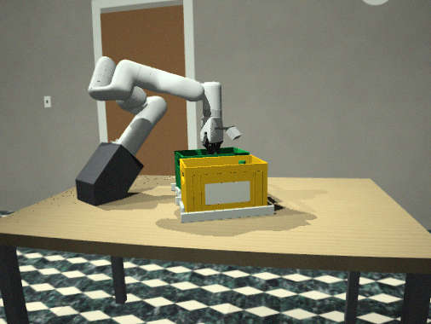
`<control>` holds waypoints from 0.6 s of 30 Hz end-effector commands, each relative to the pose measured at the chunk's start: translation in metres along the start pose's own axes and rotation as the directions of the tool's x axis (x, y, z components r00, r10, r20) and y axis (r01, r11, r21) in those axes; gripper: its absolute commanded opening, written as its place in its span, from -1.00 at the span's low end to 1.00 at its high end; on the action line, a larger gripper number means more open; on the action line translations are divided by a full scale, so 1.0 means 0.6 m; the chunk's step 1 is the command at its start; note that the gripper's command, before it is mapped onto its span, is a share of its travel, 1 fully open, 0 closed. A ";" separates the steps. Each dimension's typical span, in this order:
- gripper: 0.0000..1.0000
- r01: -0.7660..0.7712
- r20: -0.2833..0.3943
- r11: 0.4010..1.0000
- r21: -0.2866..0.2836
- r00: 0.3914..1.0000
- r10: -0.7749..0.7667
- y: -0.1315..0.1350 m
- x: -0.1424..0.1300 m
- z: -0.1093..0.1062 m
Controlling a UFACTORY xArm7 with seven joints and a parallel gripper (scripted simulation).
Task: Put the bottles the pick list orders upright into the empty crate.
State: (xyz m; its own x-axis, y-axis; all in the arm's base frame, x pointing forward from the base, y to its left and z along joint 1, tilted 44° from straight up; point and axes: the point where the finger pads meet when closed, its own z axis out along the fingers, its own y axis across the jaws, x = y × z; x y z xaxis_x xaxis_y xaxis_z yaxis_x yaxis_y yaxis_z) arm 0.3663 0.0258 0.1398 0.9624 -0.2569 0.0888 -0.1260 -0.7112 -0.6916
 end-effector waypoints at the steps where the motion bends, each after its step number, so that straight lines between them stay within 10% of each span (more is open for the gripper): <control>1: -1.00 -0.001 -0.004 1.000 -0.001 1.000 0.001 0.000 0.002 0.002; 18: -1.00 0.000 -0.004 1.000 -0.001 1.000 0.000 0.000 0.002 0.011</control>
State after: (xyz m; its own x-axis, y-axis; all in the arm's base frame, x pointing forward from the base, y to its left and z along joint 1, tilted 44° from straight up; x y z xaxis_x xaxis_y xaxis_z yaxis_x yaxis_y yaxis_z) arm 0.3680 0.0308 0.1343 0.9624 -0.2567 0.0886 -0.1260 -0.7112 -0.6916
